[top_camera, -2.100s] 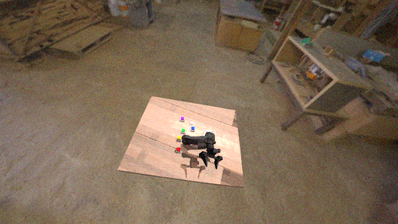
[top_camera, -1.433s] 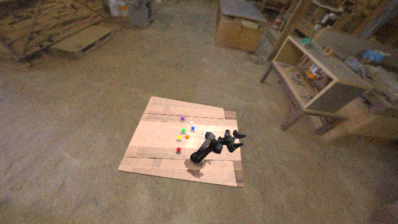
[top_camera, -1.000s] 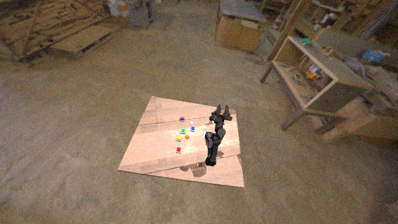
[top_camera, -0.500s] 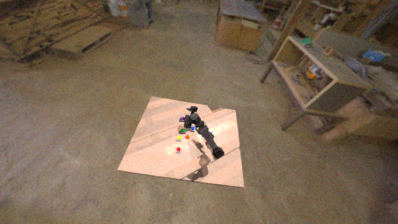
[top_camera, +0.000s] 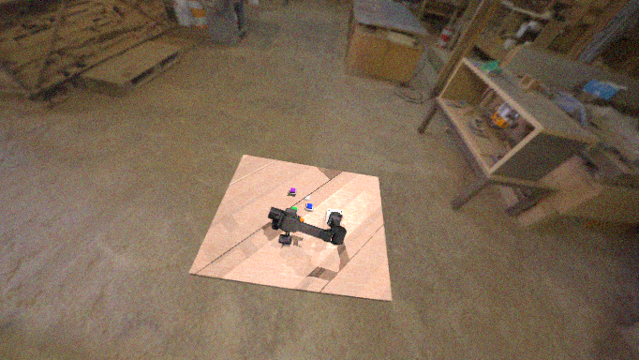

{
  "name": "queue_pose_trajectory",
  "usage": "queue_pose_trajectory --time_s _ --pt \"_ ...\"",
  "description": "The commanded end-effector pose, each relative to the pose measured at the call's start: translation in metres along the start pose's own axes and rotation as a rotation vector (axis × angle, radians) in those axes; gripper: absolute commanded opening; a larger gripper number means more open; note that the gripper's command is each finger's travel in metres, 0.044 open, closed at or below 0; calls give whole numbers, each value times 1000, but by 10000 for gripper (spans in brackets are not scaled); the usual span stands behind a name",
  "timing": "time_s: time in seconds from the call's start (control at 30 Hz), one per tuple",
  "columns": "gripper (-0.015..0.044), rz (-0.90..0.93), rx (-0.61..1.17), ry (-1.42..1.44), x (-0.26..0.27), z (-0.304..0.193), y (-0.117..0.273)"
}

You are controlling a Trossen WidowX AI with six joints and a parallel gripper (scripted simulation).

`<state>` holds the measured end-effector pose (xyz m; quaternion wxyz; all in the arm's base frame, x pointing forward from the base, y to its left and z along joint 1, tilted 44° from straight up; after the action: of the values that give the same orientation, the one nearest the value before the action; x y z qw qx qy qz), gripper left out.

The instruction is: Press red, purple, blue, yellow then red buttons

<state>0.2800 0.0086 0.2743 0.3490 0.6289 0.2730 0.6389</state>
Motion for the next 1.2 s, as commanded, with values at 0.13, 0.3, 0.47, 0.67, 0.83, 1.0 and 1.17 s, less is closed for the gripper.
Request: queue_pose_trajectory --time_s 0.13,0.3,0.47,0.67,0.83,1.0,1.17 --pt "374 31 62 -45 11 -2 -7" --pt "243 101 89 -5 10 -3 -59" --pt "111 112 94 1 10 -4 -66" --pt "20 112 94 1 10 -4 -66" --pt "20 112 94 1 10 -4 -66" --pt "20 112 94 1 11 -5 -70" --pt "20 112 94 1 12 -5 -79"
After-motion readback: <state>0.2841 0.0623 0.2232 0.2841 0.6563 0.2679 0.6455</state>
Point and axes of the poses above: the point midway between the two fingers, 35 mm back from their tips, its own y axis back along the fingers, its own x axis across the jaws, z = x × y, the point moved 6 cm from there along y, back along the fingers, and after that the axes turned 1 degree about -y, right-handed, at the moved point
